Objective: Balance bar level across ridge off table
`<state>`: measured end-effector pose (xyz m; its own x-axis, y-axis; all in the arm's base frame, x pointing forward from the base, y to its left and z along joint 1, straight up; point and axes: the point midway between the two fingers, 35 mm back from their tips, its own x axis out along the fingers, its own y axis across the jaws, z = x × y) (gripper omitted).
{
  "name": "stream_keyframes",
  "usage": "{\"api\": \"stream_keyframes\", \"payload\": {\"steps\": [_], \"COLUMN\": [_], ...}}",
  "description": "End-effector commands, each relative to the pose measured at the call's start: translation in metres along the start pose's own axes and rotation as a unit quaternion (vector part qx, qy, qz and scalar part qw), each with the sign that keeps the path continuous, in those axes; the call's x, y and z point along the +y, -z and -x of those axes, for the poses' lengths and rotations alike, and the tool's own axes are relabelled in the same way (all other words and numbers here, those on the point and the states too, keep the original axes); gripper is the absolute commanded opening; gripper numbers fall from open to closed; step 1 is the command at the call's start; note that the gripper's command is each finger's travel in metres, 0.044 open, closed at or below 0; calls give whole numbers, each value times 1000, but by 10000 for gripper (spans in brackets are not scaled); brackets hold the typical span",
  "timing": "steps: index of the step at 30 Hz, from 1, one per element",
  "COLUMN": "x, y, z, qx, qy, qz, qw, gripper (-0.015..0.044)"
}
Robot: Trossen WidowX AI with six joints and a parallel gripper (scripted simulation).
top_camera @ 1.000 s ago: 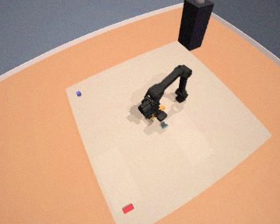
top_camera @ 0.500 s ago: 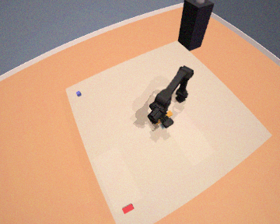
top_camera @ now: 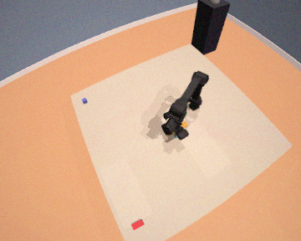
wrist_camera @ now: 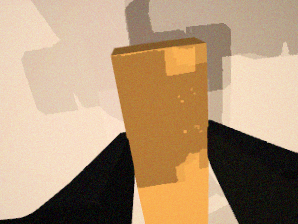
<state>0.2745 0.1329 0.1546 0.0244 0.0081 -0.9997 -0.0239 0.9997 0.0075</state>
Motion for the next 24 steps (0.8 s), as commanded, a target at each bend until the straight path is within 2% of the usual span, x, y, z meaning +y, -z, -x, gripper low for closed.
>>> {"api": "stream_keyframes", "payload": {"steps": [1,24], "x": [1,-1], "y": [0,1], "z": [-7,-34], "qx": [0,0], "qy": [-2,-2], "qz": [-3,-3], "qw": [1000,1000], "gripper": [0,0]}}
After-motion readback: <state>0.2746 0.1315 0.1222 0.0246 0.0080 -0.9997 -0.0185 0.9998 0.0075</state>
